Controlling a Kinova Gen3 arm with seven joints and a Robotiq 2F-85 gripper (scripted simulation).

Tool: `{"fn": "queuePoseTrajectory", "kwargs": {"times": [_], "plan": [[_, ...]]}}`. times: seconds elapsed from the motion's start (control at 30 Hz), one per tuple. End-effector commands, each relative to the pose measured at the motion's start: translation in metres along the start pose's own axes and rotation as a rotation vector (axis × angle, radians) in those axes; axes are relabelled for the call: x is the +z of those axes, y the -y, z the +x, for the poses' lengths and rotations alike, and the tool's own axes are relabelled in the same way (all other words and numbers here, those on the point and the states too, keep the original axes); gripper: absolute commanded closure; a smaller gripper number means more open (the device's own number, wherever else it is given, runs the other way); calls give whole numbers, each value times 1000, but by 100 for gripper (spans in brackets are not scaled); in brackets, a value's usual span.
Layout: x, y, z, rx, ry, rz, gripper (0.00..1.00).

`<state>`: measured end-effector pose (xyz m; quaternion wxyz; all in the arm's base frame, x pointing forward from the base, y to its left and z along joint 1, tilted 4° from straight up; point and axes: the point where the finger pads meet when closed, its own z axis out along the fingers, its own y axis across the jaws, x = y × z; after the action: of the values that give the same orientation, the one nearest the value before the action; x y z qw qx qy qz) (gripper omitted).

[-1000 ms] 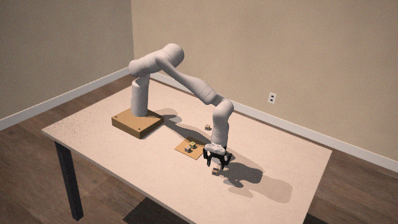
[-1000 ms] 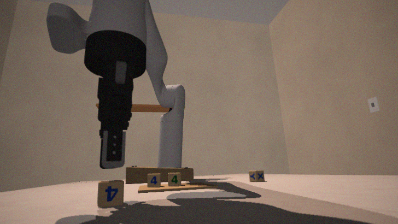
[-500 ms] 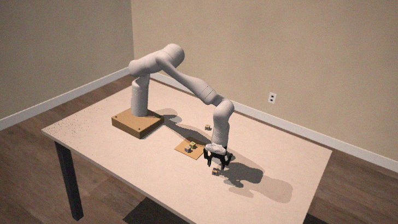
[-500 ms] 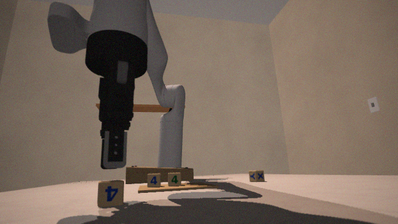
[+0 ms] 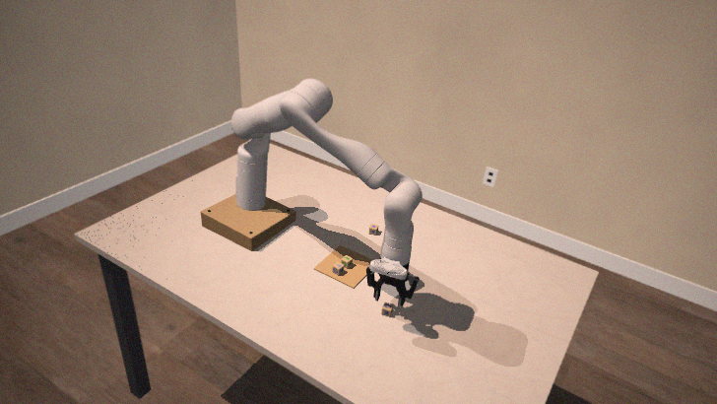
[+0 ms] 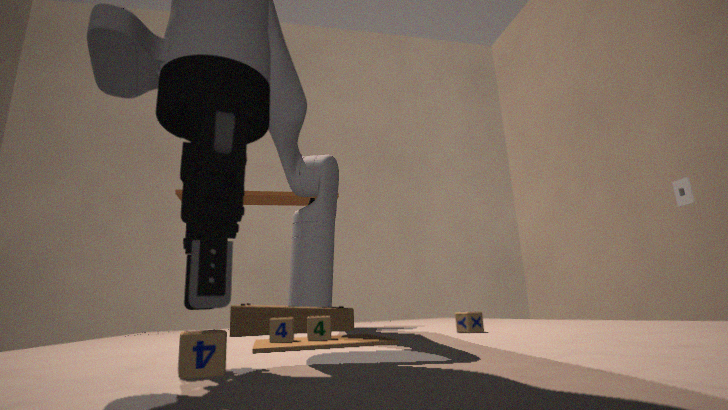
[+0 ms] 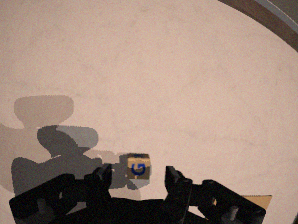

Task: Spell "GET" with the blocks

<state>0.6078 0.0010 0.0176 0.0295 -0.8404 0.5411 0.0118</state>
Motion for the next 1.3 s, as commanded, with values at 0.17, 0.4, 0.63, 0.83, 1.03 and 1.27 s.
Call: {"fn": "queuePoseTrajectory", "kwargs": {"times": [0.17,0.4,0.63,0.83,1.03,1.27], "plan": [[1,1,1,5,-4,2,38],[1,1,1,5,-4,2,38],[1,1,1,5,-4,2,38],[6,1,1,5,-3,1,38],[17,0,0,3,-2,0,38],[27,0,0,3,-2,-1,38]]}}
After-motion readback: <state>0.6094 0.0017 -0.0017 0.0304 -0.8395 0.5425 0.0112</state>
